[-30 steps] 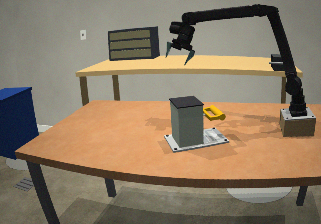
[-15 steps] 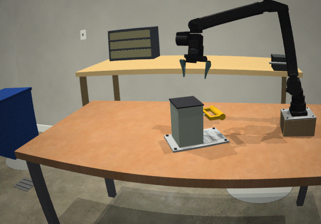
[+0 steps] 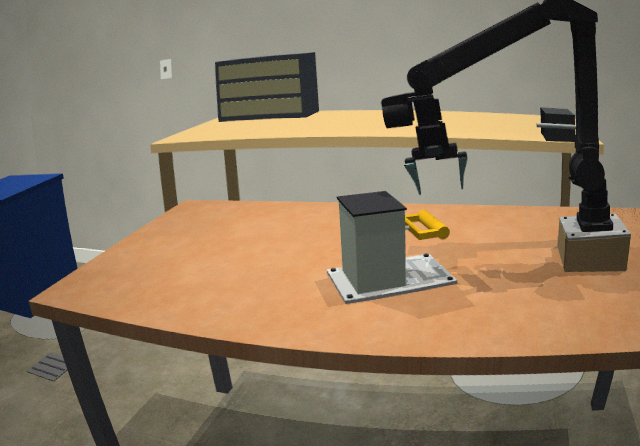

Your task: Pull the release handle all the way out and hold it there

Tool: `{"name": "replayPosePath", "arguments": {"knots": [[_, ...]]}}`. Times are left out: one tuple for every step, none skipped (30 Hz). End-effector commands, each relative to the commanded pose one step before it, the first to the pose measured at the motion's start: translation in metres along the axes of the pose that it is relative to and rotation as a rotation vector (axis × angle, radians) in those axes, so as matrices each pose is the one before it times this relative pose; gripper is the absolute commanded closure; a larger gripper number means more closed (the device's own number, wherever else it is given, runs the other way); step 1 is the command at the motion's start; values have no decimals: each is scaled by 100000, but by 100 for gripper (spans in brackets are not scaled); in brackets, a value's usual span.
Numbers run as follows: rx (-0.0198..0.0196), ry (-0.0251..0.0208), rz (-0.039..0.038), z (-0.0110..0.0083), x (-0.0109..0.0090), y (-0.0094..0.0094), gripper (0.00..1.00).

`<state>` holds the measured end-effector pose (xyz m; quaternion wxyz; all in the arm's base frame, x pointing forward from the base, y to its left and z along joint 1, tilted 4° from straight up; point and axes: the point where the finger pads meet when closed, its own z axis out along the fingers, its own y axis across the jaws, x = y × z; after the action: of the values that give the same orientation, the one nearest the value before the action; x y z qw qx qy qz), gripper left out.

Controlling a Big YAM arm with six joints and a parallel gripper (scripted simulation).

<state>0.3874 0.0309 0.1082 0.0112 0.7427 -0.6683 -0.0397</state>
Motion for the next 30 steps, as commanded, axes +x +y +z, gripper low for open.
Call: {"name": "replayPosePath", "arguments": {"knots": [[5935,1872,-7435,-1092,-1945,-828,0],[0,0,0,0,0,0,0],[685,1017,-4178,-48,-625,-173,0],[639,951,-3898,-52,-583,-178,0],[591,883,-3610,-55,-539,-179,0],[543,813,-3316,-56,-493,-177,0],[495,742,-3019,-55,-448,-172,0],[446,670,-2720,-54,-402,-163,0],[397,598,-2422,-51,-357,-152,0],[349,527,-2128,-47,-312,-139,0],[302,457,-1841,-42,-269,-125,0],[257,389,-1562,-37,-228,-109,0],[213,323,-1296,-32,-189,-93,0],[172,261,-1046,-26,-152,-76,0],[134,203,-813,-21,-118,-60,0],[99,151,-603,-16,-87,-45,0],[69,105,-418,-11,-60,-32,0],[0,0,0,0,0,0,0],[0,0,0,0,0,0,0],[43,66,-262,-7,-38,-20,0],[23,35,-139,-4,-20,-11,0],[9,13,-53,-1,-8,-4,0],[1,2,-8,0,-1,-1,0],[0,0,0,0,0,0,0],[242,93,-239,-60,-16,-31,0],[238,91,-222,-59,-16,-31,0],[232,86,-206,-59,-17,-30,0],[221,81,-190,-57,-18,-28,0],[206,74,-176,-54,-19,-26,0],[188,67,-162,-50,-20,-24,0]]}}
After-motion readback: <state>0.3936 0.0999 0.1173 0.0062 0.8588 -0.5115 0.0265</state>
